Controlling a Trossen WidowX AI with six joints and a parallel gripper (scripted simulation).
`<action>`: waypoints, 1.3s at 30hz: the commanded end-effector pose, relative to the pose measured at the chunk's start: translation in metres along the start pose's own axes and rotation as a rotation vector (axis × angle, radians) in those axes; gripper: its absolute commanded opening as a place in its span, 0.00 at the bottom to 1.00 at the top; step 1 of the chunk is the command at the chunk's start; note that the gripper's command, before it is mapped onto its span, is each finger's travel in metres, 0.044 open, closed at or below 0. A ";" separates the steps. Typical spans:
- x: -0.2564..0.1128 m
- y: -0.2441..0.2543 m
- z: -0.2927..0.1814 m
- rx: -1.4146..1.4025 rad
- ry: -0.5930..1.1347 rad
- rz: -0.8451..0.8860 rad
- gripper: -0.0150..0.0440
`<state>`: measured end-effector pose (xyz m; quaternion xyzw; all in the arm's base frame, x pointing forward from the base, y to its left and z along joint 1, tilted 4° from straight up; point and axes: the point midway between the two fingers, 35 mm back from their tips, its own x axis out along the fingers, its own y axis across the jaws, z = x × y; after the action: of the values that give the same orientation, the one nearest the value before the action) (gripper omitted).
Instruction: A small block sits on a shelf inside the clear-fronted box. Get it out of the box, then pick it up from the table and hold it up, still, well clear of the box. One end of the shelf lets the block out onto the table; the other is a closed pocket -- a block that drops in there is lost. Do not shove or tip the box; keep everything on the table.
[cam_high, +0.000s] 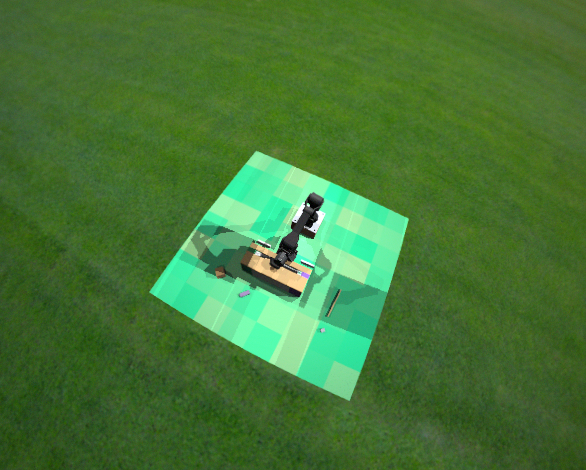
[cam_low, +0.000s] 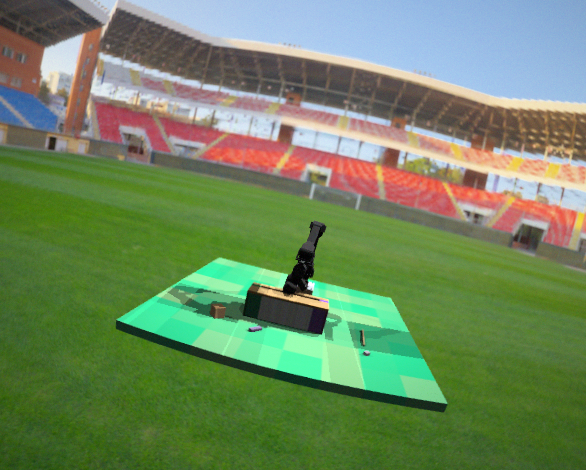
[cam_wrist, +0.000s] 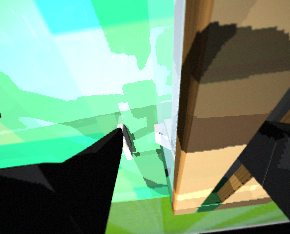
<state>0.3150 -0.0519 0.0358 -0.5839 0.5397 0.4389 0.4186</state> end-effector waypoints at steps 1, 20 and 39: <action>0.000 0.001 -0.001 0.005 0.004 0.003 0.93; 0.006 0.001 -0.018 0.005 0.005 0.003 0.93; 0.005 0.000 -0.015 0.005 0.005 0.003 0.93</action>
<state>0.3152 -0.0647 0.0348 -0.5814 0.5429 0.4372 0.4196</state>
